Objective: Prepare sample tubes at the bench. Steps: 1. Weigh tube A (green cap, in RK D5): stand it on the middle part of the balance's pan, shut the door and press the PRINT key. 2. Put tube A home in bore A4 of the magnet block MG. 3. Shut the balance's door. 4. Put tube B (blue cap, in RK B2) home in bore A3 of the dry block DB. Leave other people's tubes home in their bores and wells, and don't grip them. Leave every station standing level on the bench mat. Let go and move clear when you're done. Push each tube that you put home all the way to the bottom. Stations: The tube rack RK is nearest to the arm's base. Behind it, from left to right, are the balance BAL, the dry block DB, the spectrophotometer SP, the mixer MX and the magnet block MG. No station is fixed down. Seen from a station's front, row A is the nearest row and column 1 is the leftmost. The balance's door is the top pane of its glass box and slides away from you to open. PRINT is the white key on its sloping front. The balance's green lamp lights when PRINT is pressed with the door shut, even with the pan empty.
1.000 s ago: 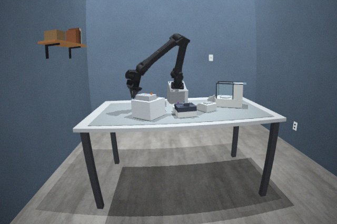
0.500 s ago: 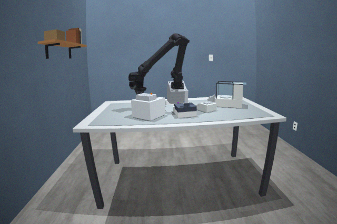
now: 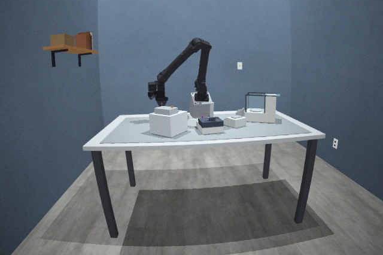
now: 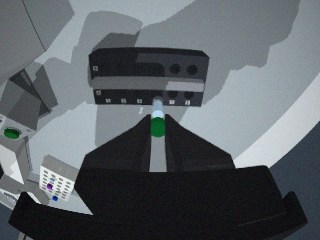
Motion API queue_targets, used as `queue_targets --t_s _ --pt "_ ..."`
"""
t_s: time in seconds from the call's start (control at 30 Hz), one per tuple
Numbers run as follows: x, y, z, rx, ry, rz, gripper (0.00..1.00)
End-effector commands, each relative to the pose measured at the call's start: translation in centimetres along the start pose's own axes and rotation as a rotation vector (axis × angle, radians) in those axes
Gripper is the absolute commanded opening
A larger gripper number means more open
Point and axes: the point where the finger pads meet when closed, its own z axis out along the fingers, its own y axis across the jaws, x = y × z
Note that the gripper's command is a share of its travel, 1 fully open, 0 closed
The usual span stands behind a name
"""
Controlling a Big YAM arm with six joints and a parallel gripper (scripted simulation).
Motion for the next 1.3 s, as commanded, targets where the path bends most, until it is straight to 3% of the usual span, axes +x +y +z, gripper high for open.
queue_targets --t_s 0.0,0.07,0.1,0.33,1.27 --pt "1.2 -1.1 -0.1 -0.015 0.009 0.080 0.09" --pt "-1.9 -0.2 -1.3 0.005 -0.045 0.009 0.09" --pt "-1.9 -0.2 -1.3 0.006 -0.047 0.008 0.09" --pt "0.1 -0.3 -0.4 -0.003 -0.016 0.041 0.09" --pt "-0.3 -0.2 -0.6 0.000 -0.021 0.031 0.09"
